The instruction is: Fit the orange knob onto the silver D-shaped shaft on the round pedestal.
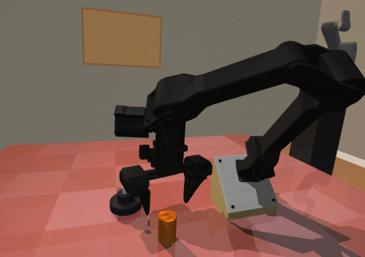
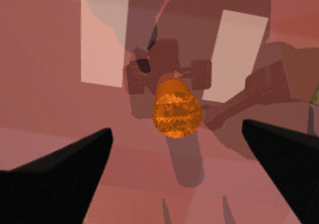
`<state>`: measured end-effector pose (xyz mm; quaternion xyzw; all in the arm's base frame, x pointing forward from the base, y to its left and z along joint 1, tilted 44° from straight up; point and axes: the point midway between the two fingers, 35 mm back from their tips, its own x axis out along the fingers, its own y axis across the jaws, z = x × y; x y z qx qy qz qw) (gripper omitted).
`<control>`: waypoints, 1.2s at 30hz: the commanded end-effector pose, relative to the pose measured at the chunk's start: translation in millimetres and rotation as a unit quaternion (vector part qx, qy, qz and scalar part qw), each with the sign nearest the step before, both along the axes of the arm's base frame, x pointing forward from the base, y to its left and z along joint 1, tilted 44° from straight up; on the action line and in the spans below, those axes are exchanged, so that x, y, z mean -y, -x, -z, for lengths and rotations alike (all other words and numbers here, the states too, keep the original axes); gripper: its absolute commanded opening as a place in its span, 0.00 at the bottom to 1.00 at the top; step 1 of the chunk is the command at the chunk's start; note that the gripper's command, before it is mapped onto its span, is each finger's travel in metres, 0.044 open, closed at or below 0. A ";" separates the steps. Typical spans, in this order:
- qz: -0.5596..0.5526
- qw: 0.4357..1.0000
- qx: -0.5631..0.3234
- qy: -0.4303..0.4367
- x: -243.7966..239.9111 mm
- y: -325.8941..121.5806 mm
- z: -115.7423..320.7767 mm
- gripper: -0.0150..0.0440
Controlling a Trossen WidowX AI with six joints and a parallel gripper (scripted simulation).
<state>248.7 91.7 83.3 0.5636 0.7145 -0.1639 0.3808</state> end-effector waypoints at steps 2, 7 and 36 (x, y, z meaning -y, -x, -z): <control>0.002 1.000 -0.006 -0.002 -4.4 2.0 6.6 1.00; 0.002 1.000 -0.006 -0.001 -9.8 1.8 12.9 1.00; 0.002 1.000 -0.006 -0.002 -41.6 5.9 46.7 1.00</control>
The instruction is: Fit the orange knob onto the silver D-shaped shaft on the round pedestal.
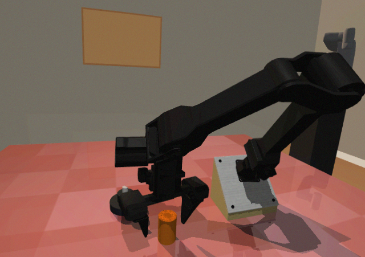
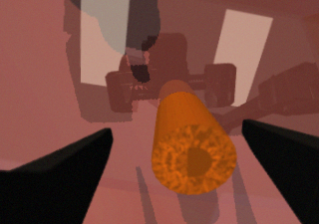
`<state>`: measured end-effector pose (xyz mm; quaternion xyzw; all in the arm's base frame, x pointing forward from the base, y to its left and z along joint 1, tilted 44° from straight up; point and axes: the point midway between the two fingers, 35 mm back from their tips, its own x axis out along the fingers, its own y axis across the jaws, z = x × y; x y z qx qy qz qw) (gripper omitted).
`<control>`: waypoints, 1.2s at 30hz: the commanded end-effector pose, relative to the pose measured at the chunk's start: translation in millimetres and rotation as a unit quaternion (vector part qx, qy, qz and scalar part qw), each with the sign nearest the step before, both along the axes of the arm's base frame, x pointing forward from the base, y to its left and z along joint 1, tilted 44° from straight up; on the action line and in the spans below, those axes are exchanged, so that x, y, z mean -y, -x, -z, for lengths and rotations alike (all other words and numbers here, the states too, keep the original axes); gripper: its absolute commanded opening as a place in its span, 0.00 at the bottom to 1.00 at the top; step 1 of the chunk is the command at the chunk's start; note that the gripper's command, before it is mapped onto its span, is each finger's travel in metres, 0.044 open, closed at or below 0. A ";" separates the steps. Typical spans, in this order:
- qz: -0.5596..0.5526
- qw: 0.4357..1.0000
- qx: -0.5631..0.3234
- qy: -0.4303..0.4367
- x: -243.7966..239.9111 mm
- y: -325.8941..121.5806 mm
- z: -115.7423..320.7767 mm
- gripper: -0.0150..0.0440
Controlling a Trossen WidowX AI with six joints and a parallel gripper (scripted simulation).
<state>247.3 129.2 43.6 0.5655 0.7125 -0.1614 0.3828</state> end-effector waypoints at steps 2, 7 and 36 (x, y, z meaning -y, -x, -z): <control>0.000 1.000 -0.010 -0.001 -6.2 5.1 9.2 1.00; 0.000 1.000 -0.010 -0.002 -10.8 6.5 13.6 1.00; 0.016 1.000 0.021 0.013 13.9 -11.5 3.3 0.25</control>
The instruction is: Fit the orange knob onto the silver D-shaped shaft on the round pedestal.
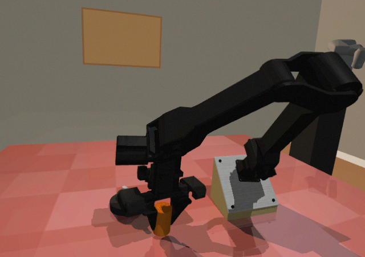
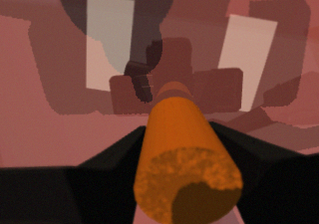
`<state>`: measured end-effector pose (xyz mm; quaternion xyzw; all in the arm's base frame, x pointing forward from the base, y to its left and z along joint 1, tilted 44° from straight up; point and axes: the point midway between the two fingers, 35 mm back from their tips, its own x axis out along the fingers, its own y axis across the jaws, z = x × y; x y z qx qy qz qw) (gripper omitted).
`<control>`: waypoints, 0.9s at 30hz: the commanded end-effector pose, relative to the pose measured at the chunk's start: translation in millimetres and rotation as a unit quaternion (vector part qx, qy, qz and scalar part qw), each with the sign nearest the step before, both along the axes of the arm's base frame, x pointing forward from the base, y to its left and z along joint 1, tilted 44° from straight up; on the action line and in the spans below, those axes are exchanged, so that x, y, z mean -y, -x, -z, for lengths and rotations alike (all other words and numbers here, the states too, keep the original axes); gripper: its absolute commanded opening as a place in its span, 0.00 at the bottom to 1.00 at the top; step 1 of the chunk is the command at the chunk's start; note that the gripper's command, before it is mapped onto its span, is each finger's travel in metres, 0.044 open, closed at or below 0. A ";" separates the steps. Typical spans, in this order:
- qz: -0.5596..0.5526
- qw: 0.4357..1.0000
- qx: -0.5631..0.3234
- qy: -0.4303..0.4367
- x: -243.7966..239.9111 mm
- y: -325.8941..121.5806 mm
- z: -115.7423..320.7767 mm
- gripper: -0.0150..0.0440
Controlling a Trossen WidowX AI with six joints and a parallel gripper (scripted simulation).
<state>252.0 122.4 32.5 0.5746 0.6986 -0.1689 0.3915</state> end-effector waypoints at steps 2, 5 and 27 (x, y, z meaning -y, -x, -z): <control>0.000 1.000 0.011 0.005 11.5 -7.8 -12.2 0.25; -0.003 1.000 0.006 0.006 22.4 -9.6 -23.3 0.25; -0.014 1.000 -0.019 -0.009 78.8 -0.6 -97.5 0.25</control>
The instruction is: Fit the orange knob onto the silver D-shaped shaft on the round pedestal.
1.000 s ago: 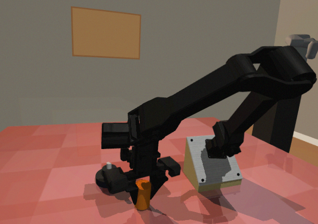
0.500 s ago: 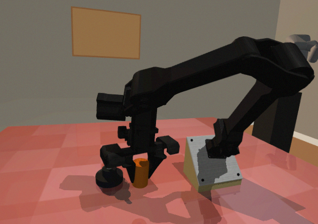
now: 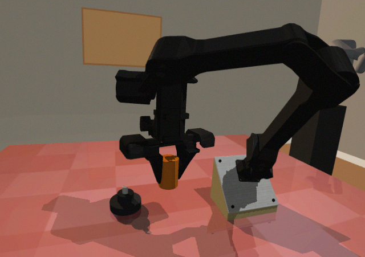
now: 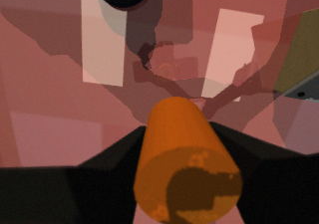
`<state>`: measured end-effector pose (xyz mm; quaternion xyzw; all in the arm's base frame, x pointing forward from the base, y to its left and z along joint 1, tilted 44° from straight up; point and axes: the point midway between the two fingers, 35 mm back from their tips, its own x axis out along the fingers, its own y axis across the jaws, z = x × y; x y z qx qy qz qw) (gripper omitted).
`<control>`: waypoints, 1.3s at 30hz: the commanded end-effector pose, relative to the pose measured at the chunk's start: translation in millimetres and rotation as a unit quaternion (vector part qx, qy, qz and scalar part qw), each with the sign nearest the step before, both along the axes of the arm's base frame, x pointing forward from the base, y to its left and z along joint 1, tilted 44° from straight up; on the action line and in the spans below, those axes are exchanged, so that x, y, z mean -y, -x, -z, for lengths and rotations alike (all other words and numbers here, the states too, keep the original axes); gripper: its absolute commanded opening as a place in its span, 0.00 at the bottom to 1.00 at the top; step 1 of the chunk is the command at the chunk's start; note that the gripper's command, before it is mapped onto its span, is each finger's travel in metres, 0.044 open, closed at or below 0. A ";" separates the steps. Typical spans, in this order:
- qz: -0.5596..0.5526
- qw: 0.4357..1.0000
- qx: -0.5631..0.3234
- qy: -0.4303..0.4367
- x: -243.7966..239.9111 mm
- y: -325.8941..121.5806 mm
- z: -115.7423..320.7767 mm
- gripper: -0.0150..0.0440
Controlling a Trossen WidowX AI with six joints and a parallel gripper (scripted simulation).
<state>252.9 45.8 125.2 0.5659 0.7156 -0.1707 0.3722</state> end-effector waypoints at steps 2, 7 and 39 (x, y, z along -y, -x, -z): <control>0.003 1.000 0.008 -0.002 2.5 0.3 -4.4 0.25; 0.039 0.998 0.039 -0.019 7.6 1.0 -9.2 0.25; 0.266 0.918 0.261 -0.132 50.4 7.9 -62.3 0.25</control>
